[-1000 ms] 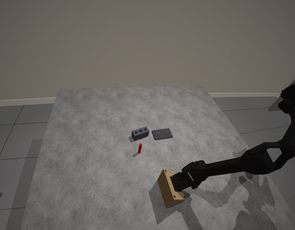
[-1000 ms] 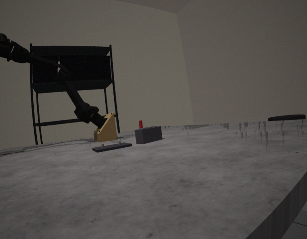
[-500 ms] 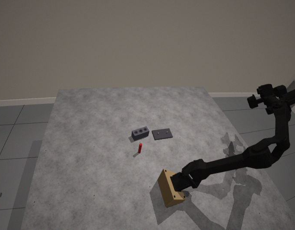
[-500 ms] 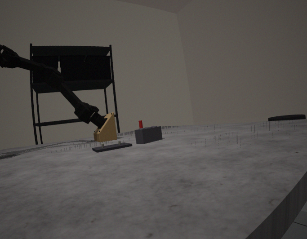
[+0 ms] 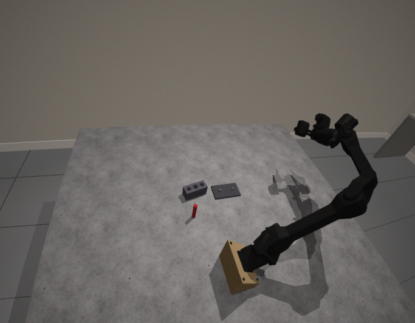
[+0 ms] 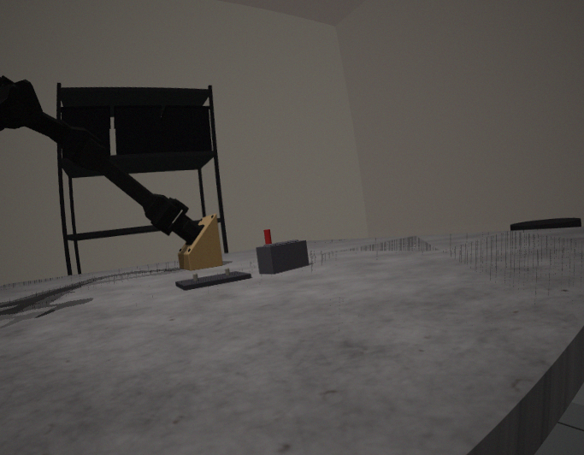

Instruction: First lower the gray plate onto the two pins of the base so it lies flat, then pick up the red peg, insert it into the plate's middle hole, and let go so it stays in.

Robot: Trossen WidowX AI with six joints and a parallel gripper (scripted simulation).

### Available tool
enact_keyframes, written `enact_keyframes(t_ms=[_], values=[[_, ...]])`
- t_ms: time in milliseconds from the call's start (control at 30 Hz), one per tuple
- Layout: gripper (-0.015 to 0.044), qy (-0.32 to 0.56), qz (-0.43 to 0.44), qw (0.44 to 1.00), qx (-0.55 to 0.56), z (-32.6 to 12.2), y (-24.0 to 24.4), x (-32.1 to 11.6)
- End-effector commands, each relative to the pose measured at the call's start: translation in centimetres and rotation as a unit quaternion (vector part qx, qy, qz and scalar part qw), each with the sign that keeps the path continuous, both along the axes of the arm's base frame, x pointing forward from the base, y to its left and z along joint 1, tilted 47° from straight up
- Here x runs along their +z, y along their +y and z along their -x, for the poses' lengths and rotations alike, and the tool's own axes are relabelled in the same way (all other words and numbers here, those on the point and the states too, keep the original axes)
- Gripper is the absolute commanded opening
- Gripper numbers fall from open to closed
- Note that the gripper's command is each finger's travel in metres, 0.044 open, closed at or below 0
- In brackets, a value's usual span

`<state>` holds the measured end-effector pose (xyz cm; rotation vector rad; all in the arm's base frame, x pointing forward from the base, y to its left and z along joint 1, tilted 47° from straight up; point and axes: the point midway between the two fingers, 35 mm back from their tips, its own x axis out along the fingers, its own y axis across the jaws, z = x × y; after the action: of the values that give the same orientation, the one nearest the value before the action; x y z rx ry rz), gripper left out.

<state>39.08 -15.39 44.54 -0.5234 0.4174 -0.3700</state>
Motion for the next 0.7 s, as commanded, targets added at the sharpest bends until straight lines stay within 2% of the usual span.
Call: enact_keyframes(t_ms=[0,133,333,500,667], values=[[0.0440,0.036,-0.125,0.991,-0.031,-3.1,2.3,-5.9],[0.0440,0.074,-0.234,0.966,-0.081,-5.4,5.5,-11.8],[0.0440,0.129,-0.336,0.917,-0.170,-6.8,10.7,-20.0],[0.0440,0.161,-0.382,0.868,-0.274,-6.3,15.5,-26.7],[0.0440,0.153,-0.384,0.821,-0.393,-4.3,19.6,-32.6]])
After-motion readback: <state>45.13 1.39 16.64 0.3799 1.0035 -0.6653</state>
